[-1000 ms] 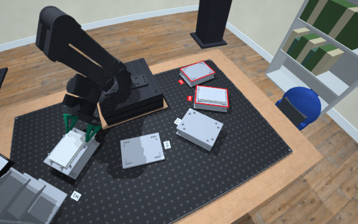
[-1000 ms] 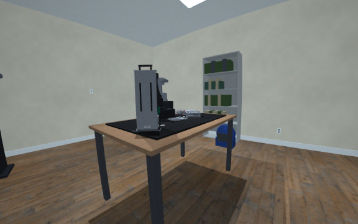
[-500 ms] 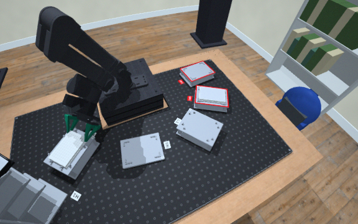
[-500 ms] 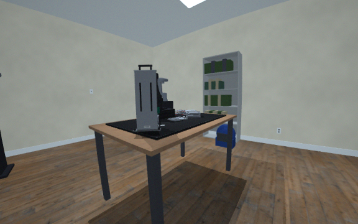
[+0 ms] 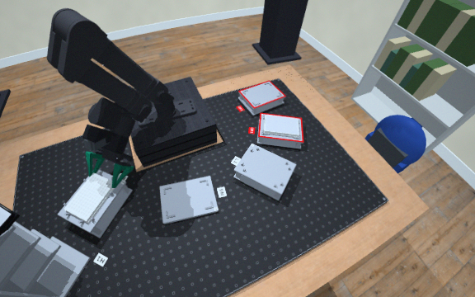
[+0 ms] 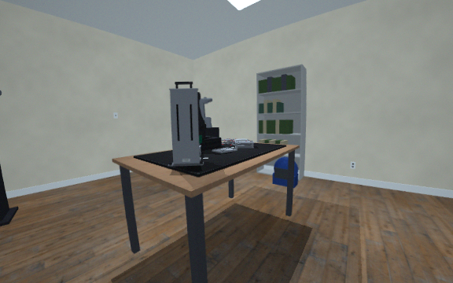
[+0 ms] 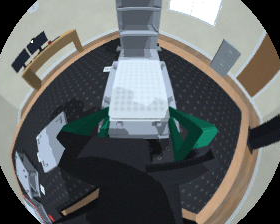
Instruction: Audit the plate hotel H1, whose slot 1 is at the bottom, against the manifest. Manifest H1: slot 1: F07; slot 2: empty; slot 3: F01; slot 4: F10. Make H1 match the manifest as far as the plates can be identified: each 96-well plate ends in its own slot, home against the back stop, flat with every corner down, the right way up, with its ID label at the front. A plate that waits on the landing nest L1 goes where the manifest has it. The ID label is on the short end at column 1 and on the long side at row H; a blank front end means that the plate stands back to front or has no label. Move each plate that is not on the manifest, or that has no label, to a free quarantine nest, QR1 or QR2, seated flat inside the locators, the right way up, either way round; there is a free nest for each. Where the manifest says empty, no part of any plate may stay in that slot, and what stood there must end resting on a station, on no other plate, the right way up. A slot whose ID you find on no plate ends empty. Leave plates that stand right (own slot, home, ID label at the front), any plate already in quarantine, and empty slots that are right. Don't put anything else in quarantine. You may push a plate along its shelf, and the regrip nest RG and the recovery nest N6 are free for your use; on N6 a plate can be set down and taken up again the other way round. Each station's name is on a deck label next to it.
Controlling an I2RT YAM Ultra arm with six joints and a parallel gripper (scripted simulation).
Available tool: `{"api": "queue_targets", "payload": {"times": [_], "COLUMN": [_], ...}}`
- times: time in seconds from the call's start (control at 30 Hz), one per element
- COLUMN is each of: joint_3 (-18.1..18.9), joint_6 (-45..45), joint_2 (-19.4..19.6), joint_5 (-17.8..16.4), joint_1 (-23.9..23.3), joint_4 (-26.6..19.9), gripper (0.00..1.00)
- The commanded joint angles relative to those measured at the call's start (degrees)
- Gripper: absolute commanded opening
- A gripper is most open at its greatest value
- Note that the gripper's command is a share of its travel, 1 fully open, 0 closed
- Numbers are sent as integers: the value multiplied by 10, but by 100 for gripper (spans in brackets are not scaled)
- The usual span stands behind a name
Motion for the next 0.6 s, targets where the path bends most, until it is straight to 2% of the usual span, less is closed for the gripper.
{"api": "queue_targets", "payload": {"times": [0.0, 0.57], "joint_3": [-1, 0], "joint_6": [0, -1], "joint_2": [-3, -95], "joint_5": [1, 0], "joint_1": [0, -1], "joint_4": [0, -90], "gripper": [86, 86]}}
